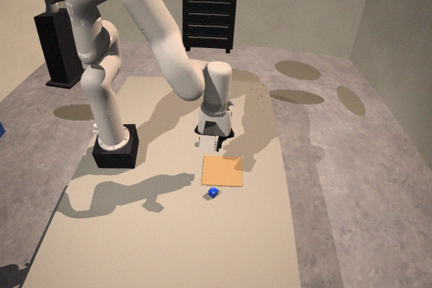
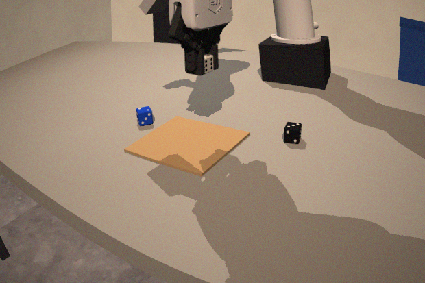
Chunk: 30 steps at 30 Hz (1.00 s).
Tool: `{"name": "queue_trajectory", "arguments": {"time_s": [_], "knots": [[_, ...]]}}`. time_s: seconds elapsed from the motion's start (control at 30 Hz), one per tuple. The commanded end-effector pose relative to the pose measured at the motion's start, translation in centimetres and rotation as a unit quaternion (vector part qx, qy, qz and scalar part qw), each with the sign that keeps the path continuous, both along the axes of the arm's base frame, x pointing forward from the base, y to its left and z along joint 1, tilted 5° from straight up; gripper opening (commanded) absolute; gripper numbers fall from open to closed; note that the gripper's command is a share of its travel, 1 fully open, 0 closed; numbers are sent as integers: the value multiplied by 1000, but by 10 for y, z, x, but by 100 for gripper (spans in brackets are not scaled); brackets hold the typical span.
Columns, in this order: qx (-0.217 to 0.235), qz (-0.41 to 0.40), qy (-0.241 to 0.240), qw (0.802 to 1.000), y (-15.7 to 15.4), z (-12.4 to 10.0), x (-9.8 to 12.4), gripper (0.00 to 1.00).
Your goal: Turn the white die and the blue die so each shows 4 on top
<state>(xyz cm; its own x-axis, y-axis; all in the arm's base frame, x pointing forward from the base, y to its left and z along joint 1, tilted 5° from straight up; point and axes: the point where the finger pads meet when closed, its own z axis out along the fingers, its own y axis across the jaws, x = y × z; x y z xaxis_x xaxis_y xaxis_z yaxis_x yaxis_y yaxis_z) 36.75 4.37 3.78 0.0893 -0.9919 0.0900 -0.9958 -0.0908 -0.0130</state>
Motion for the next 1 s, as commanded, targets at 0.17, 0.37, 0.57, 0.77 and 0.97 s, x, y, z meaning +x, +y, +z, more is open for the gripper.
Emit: {"name": "queue_trajectory", "arguments": {"time_s": [0.17, 0.37, 0.57, 0.77, 0.97], "knots": [[6, 4, -1, 1000, -2, 2, 1, 21], [7, 4, -1, 1000, -3, -3, 1, 21], [7, 4, -1, 1000, -4, -15, 2, 21], [7, 4, -1, 1000, -6, -43, 3, 21], [7, 4, -1, 1000, -8, -66, 4, 21]]}}
